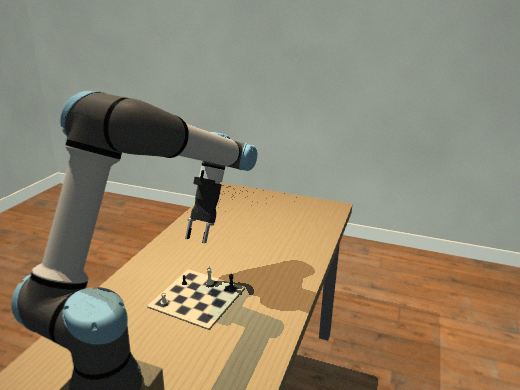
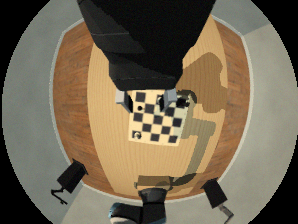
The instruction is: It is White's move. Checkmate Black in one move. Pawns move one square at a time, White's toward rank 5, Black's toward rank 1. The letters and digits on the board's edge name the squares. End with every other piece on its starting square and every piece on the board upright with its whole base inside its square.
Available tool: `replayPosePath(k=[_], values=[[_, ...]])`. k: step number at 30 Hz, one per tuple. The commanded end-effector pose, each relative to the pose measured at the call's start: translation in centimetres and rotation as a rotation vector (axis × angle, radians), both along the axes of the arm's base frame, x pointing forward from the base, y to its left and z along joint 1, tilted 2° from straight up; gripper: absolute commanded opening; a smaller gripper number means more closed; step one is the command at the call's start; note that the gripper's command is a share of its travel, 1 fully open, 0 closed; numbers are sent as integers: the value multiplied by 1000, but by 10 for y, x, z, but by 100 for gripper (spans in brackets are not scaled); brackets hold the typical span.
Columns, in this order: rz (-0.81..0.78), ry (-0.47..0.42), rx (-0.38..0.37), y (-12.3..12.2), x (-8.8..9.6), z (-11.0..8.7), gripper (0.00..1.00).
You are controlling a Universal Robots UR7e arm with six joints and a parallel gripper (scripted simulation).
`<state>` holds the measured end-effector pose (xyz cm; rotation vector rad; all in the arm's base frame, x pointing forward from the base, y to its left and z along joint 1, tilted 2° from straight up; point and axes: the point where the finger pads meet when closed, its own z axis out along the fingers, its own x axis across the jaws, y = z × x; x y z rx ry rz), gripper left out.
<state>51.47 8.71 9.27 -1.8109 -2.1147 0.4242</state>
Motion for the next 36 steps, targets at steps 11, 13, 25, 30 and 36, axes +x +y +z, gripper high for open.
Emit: replayPosePath(k=[11,13,25,30,36], values=[[95,-233,19,19,-75,2,100],[95,-233,19,19,-75,2,100],[154,-369,27,29,-125,-5,100],[164,-391,28,30,-133,-7,100],[176,-419,29,31,-144,-9,100]])
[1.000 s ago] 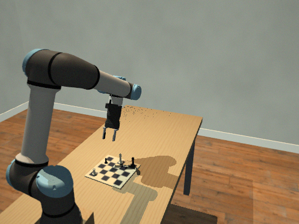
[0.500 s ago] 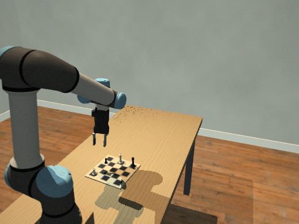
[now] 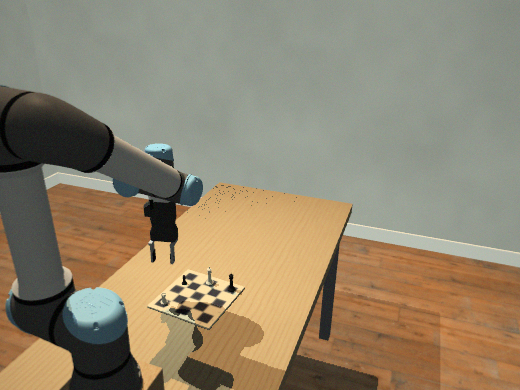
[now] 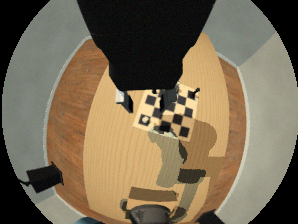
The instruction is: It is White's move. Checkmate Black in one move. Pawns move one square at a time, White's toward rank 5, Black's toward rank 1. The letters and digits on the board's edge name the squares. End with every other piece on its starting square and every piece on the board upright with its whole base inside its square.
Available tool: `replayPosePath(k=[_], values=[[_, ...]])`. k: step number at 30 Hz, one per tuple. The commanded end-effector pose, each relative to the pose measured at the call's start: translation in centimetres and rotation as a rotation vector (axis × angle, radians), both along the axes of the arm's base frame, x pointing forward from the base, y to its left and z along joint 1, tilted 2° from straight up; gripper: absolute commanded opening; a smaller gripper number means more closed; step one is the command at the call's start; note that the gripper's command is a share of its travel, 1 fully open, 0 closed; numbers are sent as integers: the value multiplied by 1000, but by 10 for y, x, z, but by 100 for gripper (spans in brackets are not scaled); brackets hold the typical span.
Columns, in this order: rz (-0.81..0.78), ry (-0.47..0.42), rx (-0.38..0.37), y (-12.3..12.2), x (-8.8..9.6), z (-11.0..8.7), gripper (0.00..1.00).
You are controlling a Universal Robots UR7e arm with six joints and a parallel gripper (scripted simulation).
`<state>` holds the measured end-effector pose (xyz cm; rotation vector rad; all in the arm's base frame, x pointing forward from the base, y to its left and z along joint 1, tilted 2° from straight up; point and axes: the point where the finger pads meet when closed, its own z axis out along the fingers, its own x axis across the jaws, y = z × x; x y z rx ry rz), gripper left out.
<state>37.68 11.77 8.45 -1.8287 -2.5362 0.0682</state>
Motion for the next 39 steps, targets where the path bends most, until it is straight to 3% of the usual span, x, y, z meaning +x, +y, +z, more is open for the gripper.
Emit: replayPosePath(k=[1,29,39], values=[[8,-20,1,1,-7,-1,100],[5,-30,1,2,-11,-3,100],[-137,-33,-2,2,-12,-7,100]])
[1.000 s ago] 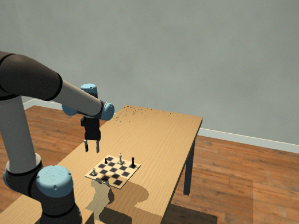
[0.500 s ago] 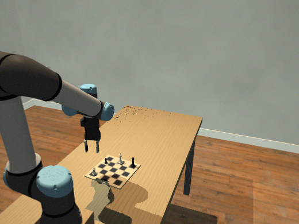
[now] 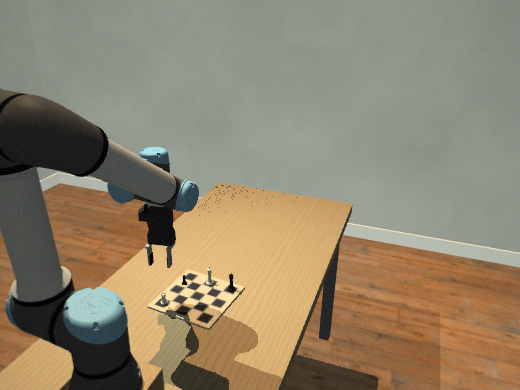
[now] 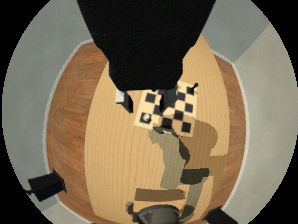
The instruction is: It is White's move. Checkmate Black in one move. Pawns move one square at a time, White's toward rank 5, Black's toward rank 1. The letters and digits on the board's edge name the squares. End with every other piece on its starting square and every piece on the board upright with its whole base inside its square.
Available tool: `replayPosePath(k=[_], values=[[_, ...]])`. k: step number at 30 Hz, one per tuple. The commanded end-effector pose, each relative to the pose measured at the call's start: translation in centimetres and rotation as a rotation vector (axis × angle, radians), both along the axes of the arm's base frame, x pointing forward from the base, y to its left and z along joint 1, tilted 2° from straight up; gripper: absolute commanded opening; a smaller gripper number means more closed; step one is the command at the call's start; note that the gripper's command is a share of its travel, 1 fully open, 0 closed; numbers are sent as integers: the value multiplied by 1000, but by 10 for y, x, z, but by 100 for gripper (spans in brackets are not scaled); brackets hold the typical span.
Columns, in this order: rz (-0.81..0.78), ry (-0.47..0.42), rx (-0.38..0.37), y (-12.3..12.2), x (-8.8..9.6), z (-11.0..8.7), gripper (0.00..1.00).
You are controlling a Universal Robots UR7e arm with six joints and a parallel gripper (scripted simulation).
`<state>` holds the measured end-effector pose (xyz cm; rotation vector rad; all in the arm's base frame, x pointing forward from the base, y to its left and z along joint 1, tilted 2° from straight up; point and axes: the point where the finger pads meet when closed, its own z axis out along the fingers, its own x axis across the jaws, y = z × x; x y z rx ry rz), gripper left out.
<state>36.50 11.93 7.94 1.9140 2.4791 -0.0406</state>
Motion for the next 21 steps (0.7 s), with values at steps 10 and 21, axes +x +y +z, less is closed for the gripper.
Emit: replayPosePath(k=[10,21], values=[[-344,-10,-3,1,-3,-10,100],[-849,-23,-6,2,-4,-26,100]])
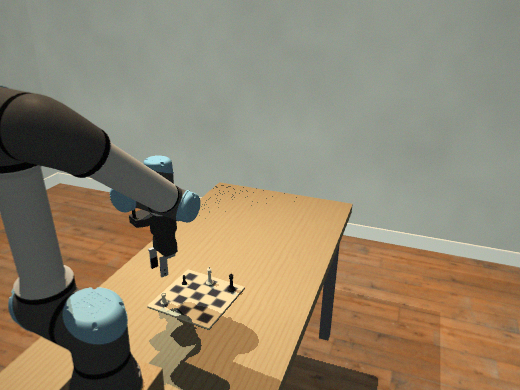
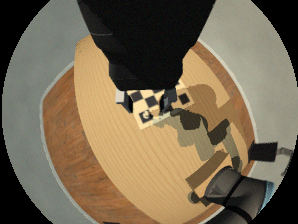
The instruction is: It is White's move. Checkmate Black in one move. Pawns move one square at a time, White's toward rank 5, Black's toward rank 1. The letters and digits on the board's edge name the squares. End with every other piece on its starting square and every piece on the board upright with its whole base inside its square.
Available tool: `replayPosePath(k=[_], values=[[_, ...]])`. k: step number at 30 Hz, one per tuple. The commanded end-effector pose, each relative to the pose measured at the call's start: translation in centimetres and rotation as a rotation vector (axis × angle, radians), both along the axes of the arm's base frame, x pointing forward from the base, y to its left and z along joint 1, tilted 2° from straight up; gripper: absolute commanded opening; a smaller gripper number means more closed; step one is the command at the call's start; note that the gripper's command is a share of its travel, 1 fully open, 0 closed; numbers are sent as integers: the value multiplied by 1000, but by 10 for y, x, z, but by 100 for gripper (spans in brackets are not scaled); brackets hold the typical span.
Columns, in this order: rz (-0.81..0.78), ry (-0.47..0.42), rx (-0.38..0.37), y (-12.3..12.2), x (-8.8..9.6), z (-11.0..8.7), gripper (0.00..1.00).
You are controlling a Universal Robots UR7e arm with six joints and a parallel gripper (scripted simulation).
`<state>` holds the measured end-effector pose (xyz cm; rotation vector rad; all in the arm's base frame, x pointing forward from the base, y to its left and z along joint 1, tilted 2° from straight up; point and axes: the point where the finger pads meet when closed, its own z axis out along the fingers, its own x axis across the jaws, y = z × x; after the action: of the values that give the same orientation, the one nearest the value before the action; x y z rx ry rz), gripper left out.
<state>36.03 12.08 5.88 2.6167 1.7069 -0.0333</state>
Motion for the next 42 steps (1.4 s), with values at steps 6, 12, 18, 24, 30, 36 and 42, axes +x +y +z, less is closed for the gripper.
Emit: replayPosePath(k=[6,12,18,24,30,36,42], values=[[-358,-11,-3,0,1,-10,100],[-586,-17,-4,-1,3,-17,100],[-719,-20,-5,-3,4,-21,100],[-795,-22,-6,-3,5,-23,100],[-822,-23,-6,-4,5,-23,100],[-822,-23,-6,-4,5,-23,73],[-822,-23,-6,-4,5,-23,73]])
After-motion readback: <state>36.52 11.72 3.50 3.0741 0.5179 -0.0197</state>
